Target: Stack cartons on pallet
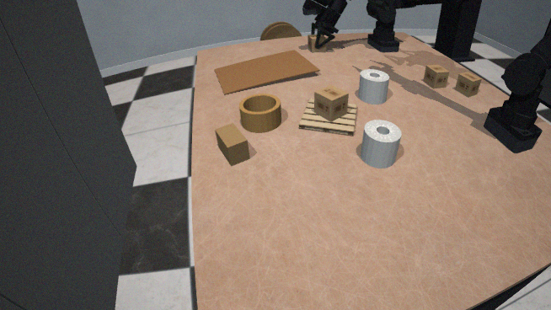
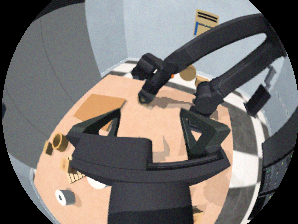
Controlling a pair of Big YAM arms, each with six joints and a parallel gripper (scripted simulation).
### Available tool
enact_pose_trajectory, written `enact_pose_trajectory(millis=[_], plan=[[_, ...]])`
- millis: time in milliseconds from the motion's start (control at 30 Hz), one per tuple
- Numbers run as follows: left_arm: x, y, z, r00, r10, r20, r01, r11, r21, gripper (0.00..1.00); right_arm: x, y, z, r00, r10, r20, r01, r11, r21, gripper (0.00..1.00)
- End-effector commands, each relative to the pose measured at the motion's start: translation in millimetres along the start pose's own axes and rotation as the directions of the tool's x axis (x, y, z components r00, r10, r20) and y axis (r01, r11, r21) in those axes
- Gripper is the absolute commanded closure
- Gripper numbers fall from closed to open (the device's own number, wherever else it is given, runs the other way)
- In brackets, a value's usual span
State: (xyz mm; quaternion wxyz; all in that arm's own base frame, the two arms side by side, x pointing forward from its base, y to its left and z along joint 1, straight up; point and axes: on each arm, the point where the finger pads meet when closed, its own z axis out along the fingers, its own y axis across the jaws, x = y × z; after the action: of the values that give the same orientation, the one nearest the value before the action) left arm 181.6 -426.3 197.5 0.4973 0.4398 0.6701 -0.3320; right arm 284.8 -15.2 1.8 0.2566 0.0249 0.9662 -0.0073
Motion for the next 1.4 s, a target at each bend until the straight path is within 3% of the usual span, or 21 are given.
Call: enact_pose_trajectory(millis=[0,100,233,467,567,767,1133,1267,1367], plan=[[-5.7,-0.5,0.2,1.0,0.008,0.016,-0.008,1.0,0.0,0.0,-4.6,0.1,-0.2,1.0,0.003,0.011,-0.003,1.0,0.0,0.62],[-5.7,-0.5,0.2,1.0,0.008,0.016,-0.008,1.0,0.0,0.0,-4.6,0.1,-0.2,1.0,0.003,0.011,-0.003,1.0,0.0,0.96],[-5.7,-0.5,0.2,1.0,0.008,0.016,-0.008,1.0,0.0,0.0,-20.7,1.1,-10.3,0.999,0.011,0.032,-0.011,1.0,-0.001,0.51],[-5.7,-0.5,0.2,1.0,0.008,0.016,-0.008,1.0,0.0,0.0,-51.2,0.8,-70.8,0.999,0.011,0.033,-0.011,1.0,-0.001,0.5],[-5.7,-0.5,0.2,1.0,0.008,0.016,-0.008,1.0,0.0,0.0,-54.1,0.8,-76.6,0.999,0.012,0.033,-0.012,1.0,-0.001,0.5],[-5.7,-0.5,0.2,1.0,0.008,0.016,-0.008,1.0,0.0,0.0,-75.4,-0.2,-118.6,0.999,0.003,0.033,-0.003,1.0,0.001,0.5],[-5.7,-0.5,0.2,1.0,0.008,0.016,-0.008,1.0,0.0,0.0,-83.7,11.5,-116.3,0.998,0.055,0.006,-0.055,0.998,-0.012,0.5],[-5.7,-0.5,0.2,1.0,0.008,0.016,-0.008,1.0,0.0,0.0,-109.3,46.3,-115.3,0.991,0.131,-0.028,-0.131,0.991,-0.024,0.5],[-5.7,-0.5,0.2,1.0,0.008,0.016,-0.008,1.0,0.0,0.0,-135.0,94.6,-112.4,0.986,0.153,-0.058,-0.155,0.988,-0.023,0.5]])
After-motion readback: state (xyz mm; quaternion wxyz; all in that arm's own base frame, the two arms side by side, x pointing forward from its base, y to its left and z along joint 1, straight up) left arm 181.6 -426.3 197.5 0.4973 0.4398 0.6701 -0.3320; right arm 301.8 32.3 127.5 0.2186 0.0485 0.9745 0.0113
